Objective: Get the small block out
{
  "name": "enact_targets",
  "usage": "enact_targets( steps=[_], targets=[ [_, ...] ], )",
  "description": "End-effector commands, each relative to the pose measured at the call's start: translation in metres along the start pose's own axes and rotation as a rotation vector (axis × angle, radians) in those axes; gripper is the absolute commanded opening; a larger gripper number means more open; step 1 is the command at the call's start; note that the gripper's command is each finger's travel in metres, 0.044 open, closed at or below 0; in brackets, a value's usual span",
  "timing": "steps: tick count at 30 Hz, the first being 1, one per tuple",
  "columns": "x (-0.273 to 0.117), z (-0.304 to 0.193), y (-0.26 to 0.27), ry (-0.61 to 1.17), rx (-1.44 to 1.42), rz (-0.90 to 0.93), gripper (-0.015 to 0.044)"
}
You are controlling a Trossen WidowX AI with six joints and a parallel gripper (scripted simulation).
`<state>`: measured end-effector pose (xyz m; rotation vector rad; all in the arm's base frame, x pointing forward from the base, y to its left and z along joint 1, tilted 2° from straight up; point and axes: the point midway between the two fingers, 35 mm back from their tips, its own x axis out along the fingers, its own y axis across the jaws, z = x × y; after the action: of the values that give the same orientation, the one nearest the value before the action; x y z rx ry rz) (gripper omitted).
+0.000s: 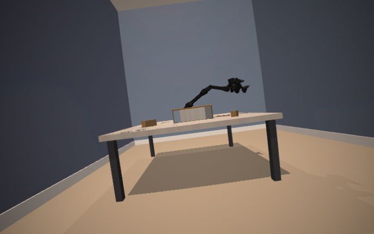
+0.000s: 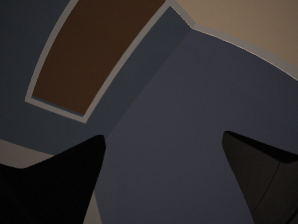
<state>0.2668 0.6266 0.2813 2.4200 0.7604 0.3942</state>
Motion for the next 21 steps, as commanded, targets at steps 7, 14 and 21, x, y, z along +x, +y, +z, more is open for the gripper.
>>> enact_targets(
  steps=[7,14,21],
  targets=[
    [0.022,0.041,0.036,-0.086,-0.167,-0.057,0.04],
    [0.036,0.119,0.101,-0.246,-0.409,-0.194,0.04],
    [0.016,0.2,0.167,-0.413,-0.589,-0.378,0.04]
  ],
)
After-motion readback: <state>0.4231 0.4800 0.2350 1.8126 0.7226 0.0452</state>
